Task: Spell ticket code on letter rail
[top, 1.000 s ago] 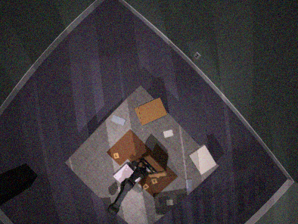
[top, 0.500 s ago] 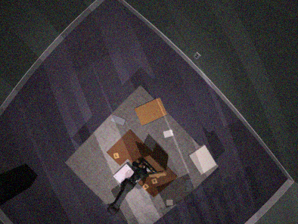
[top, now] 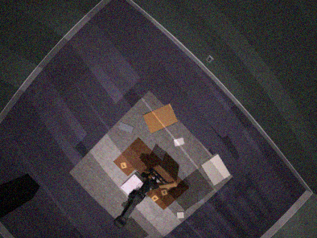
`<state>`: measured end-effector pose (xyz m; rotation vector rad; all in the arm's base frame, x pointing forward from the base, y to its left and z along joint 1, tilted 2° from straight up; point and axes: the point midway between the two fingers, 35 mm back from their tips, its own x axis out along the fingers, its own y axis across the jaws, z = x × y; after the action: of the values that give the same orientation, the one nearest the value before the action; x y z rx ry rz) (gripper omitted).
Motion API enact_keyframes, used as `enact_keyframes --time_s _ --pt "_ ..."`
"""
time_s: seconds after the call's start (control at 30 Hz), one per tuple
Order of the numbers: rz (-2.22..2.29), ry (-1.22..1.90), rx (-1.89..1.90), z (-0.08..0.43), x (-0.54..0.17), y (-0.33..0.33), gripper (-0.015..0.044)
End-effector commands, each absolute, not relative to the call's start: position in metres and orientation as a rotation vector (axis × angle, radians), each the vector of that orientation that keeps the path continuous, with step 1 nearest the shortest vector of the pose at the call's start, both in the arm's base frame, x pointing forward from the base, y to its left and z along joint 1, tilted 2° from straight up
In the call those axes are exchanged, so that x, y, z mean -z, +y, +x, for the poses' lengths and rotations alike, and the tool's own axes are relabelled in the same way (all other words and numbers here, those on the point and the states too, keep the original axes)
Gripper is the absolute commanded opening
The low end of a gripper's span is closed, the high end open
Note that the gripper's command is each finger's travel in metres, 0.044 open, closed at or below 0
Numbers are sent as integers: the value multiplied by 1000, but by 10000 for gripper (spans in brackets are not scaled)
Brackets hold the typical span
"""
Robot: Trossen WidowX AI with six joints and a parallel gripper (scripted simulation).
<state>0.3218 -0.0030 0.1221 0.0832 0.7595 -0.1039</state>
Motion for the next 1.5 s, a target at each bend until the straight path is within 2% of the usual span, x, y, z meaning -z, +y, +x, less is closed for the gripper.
enact_keyframes --time_s 0.0,1.47 --pt "79 757 99 322 -122 -5 0" --pt "77 758 100 319 -122 -27 0"
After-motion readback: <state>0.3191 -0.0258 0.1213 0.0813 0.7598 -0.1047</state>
